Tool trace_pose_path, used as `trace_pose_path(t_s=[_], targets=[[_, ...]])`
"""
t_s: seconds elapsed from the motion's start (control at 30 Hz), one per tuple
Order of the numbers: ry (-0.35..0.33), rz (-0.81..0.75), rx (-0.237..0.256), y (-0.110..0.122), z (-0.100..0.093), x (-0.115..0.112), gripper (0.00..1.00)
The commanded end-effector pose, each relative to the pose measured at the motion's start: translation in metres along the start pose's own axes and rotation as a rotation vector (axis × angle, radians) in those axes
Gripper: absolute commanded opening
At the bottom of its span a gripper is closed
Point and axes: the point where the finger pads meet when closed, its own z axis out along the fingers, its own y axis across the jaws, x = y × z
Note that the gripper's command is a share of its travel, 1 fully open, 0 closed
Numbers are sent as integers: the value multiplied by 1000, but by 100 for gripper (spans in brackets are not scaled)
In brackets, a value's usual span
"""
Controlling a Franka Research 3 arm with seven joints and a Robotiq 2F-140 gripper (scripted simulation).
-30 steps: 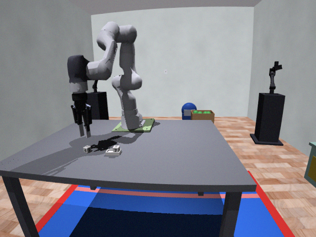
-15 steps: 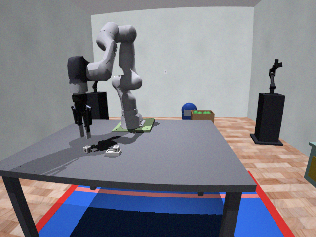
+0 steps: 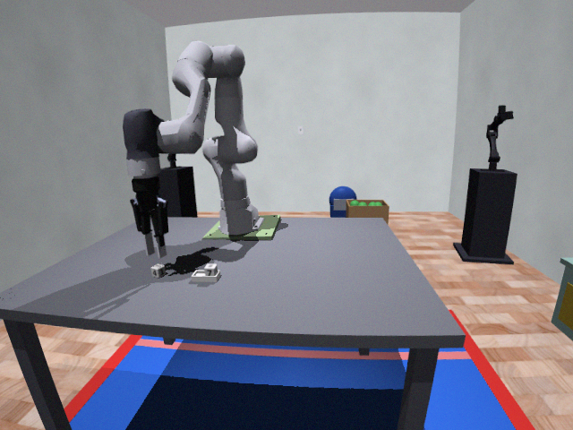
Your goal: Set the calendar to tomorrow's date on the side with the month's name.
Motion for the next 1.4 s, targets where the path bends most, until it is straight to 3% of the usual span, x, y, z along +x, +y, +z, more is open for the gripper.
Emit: trace_pose_path(t_s=[0.0, 0.63, 1.37], targets=[[-9, 7, 2, 0, 6, -2, 28], [-9, 7, 2, 0, 24, -2, 28], [-9, 7, 2, 0, 26, -2, 28]])
